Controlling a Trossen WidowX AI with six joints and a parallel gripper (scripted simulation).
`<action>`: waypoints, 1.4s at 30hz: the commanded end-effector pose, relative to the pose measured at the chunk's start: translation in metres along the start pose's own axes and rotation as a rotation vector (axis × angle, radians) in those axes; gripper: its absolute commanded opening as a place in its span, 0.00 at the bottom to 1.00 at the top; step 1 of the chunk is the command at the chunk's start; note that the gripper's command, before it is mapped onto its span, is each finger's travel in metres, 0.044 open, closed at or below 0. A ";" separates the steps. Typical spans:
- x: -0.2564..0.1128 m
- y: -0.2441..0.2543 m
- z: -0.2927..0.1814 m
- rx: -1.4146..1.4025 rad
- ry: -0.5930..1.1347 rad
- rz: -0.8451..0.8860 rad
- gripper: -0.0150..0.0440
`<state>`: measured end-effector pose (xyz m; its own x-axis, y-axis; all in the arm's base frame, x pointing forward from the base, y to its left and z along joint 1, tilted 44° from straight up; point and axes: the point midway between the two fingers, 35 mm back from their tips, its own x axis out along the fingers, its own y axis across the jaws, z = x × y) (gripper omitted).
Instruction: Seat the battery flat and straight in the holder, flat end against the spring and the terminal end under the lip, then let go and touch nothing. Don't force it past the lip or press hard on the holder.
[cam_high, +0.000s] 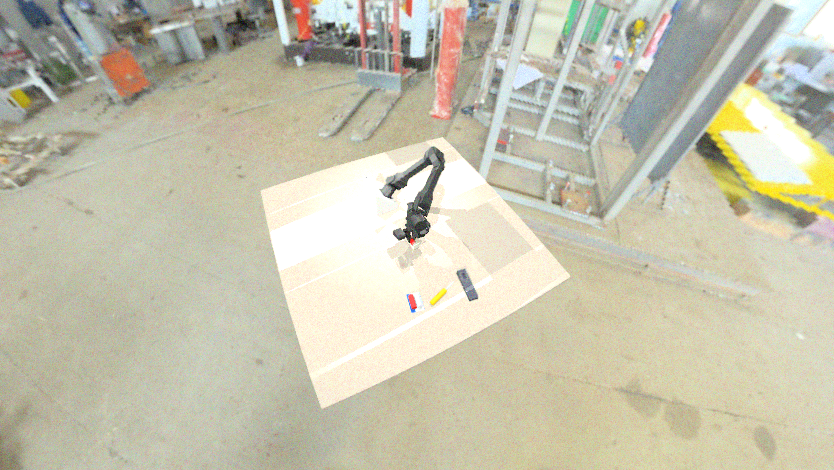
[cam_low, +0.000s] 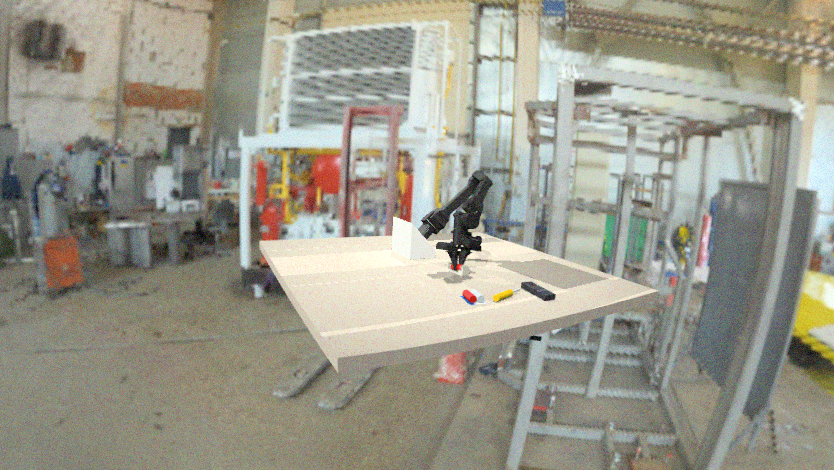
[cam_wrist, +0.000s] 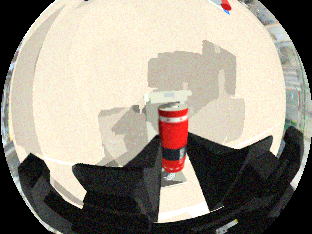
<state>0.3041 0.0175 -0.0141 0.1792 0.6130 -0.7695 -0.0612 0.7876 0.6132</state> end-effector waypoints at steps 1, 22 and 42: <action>0.004 0.000 -0.007 0.010 0.051 0.001 0.39; 0.004 0.004 -0.006 -0.005 0.172 -0.007 0.39; 0.004 0.006 -0.003 -0.008 0.212 -0.024 0.39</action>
<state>0.3045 0.0231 -0.0120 -0.0118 0.5933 -0.8049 -0.0753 0.8021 0.5924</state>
